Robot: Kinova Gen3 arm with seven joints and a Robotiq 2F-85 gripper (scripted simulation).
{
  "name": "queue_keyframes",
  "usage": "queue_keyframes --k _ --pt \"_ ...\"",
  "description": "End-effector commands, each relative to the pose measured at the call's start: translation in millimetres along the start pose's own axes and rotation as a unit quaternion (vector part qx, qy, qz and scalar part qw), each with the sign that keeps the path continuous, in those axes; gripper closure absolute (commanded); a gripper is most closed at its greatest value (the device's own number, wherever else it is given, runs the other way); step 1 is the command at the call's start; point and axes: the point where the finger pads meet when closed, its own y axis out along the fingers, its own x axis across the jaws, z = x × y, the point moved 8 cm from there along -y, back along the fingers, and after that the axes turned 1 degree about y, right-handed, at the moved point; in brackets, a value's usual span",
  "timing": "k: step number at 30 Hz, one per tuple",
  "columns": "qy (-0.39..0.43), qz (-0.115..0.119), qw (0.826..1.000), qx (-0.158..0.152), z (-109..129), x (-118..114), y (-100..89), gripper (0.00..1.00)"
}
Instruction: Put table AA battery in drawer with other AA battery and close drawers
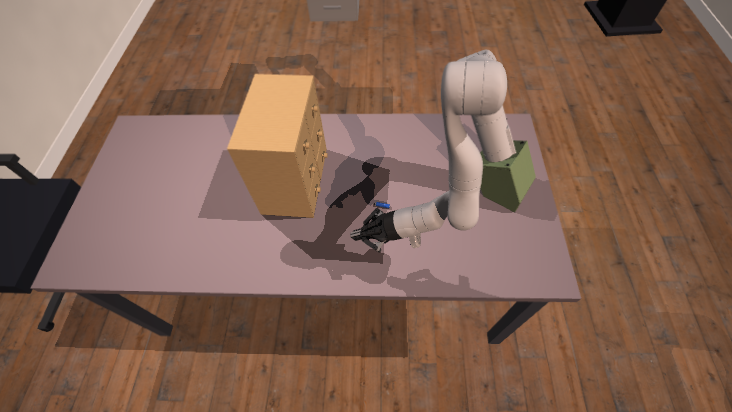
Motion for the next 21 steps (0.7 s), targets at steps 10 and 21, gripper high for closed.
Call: queue_keyframes --k 10,21 --pt "0.021 -0.001 0.986 0.163 -51 2 -26.7 1.0" --pt "0.02 -0.001 0.961 0.276 -74 2 -39.0 1.0"
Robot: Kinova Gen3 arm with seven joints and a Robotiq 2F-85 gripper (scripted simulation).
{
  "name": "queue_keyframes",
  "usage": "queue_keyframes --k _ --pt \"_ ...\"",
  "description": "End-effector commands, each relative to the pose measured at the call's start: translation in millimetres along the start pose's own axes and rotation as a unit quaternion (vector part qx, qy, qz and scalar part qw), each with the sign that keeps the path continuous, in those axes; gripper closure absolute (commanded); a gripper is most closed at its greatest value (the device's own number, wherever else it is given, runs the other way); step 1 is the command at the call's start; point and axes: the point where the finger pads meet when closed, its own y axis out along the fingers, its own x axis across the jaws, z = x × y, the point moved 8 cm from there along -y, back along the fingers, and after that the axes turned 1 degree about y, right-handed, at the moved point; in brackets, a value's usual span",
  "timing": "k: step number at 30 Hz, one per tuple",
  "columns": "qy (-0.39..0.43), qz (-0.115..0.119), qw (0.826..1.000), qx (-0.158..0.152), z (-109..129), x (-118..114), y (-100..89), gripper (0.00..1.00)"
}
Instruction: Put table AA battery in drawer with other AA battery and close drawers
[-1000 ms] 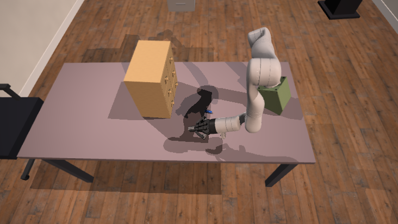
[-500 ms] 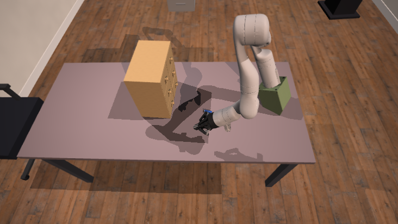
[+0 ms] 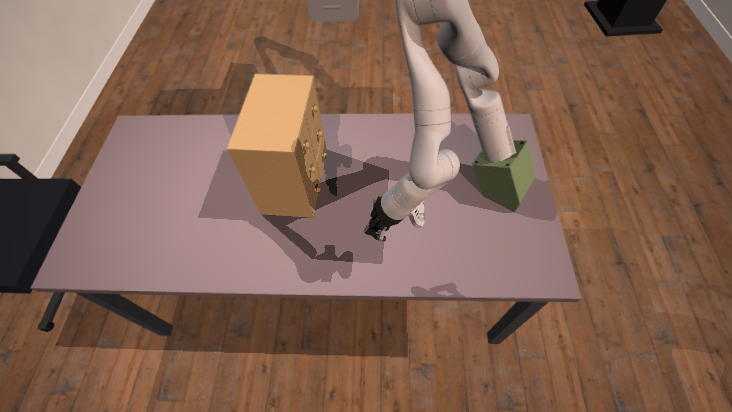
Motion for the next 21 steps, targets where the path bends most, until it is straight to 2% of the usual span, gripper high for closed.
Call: queue_keyframes --k 1,10,12,21 --pt "0.021 -0.004 0.999 0.03 -19 0 -7.3 1.0" --pt "0.02 -0.004 0.992 0.126 -31 -1 -22.2 1.0" --pt "0.02 -0.004 0.992 0.126 -31 -1 -22.2 1.0" --pt "0.02 -0.004 0.981 0.194 -39 -1 -31.1 1.0"
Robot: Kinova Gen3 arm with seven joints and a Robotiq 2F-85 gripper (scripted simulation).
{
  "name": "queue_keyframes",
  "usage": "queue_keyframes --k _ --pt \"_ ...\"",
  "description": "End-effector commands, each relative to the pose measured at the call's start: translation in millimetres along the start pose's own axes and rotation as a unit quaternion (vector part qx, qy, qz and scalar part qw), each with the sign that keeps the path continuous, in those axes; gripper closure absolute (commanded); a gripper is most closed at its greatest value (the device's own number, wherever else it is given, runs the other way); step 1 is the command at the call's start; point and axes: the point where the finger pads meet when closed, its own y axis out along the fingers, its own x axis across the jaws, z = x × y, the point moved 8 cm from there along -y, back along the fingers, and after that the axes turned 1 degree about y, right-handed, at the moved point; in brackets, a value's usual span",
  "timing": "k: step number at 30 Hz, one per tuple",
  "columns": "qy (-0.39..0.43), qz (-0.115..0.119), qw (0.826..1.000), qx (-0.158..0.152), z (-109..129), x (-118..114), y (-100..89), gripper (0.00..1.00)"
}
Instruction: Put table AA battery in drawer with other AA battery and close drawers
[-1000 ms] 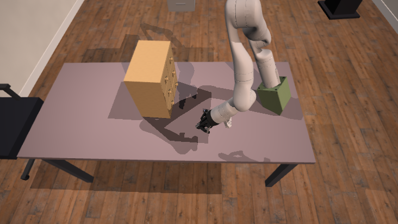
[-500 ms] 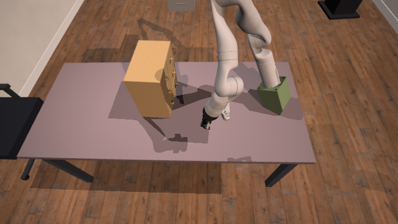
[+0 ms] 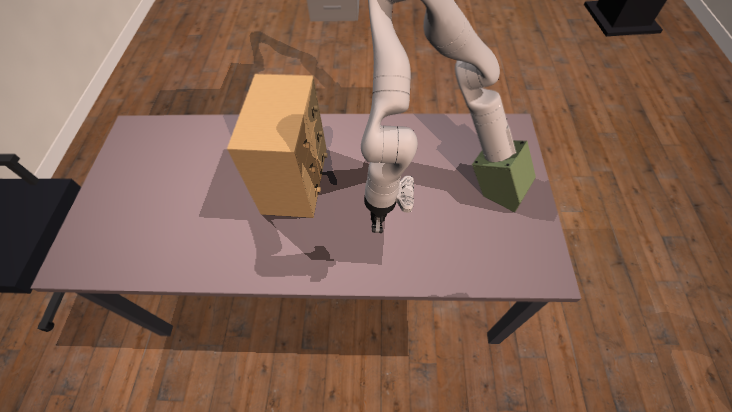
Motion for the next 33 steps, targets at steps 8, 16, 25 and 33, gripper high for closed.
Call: queue_keyframes --k 8,16,25,33 --pt "0.012 -0.001 0.999 0.033 -11.6 -1.9 -4.9 1.0" --pt "0.011 -0.001 0.999 0.043 -12.2 -1.9 -6.3 1.0" --pt "0.011 -0.001 0.999 0.043 -12.2 -1.9 -6.4 1.0" --pt "0.011 -0.001 0.999 0.043 -12.2 -1.9 -6.4 1.0"
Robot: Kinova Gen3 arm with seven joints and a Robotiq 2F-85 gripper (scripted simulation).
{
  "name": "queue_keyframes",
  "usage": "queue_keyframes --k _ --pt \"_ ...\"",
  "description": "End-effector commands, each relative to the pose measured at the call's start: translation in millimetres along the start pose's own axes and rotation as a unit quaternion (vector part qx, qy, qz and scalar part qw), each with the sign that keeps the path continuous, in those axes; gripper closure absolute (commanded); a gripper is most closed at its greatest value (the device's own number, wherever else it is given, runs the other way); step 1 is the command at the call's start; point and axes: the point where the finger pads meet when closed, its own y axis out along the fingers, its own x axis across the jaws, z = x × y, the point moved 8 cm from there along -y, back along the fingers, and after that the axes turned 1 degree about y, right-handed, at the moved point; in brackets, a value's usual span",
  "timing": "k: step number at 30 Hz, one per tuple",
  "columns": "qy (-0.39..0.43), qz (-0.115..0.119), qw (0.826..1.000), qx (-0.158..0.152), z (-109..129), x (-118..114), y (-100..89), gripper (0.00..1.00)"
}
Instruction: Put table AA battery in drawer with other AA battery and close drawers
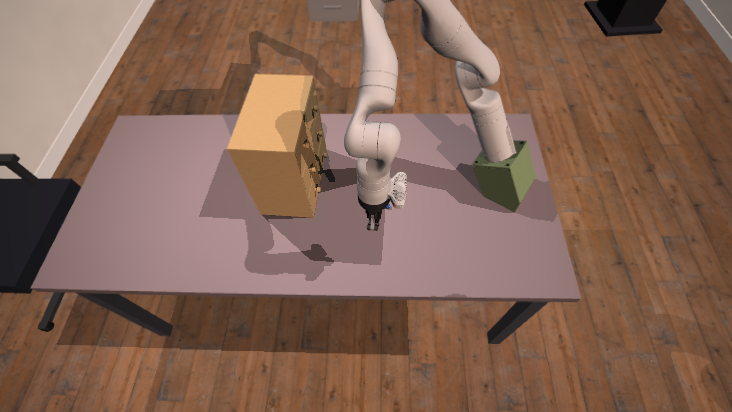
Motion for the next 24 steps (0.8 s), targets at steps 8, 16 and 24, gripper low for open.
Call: queue_keyframes --k 8,16,24 --pt "0.0 -0.001 1.0 0.0 0.0 0.3 -0.8 1.0" --pt "-0.002 -0.001 1.0 0.0 -0.1 0.1 -0.9 1.0" --pt "-0.011 -0.001 1.0 0.0 -0.2 -1.2 -1.2 1.0"
